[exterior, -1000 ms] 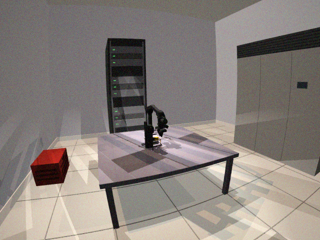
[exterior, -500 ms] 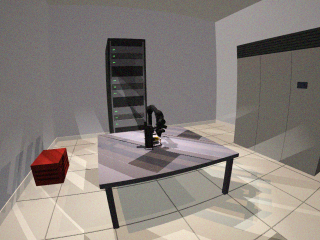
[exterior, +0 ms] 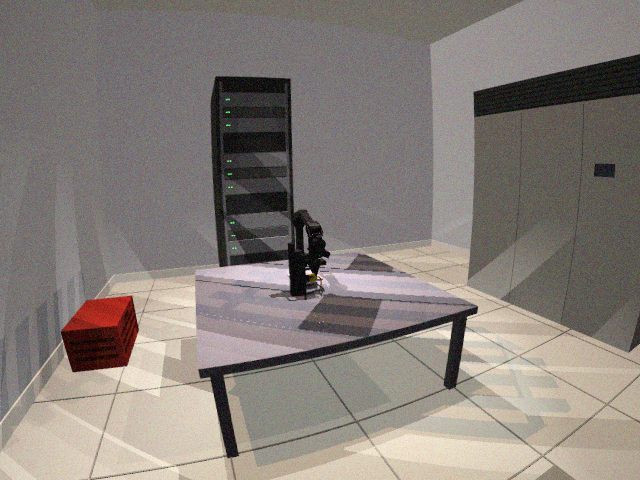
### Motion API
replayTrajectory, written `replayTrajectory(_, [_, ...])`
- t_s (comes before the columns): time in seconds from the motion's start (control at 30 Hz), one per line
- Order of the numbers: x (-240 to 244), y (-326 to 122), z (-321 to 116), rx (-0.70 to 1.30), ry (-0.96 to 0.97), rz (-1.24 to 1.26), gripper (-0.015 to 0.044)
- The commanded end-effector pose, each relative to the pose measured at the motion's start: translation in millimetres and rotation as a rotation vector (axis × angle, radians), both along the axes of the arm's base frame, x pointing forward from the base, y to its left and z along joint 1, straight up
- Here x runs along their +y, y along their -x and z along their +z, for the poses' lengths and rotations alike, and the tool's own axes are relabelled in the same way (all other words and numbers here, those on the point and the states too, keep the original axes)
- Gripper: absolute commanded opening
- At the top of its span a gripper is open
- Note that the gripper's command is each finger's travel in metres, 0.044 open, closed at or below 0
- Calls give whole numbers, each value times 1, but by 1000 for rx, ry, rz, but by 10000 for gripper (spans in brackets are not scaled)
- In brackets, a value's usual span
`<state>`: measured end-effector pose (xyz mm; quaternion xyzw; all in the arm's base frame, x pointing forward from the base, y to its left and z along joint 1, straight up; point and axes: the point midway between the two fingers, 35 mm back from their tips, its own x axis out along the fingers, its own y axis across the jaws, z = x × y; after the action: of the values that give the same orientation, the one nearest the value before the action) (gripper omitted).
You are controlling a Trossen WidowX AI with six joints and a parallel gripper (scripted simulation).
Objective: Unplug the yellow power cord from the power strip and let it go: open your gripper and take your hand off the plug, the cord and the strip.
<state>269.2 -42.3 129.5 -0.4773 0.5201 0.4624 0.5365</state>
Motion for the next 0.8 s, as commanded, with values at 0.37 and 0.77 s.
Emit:
replayTrajectory(0.37, [-1, 1, -10, 3, 0, 0, 134])
replayTrajectory(0.77, [0, 1, -10, 3, -1, 0, 0])
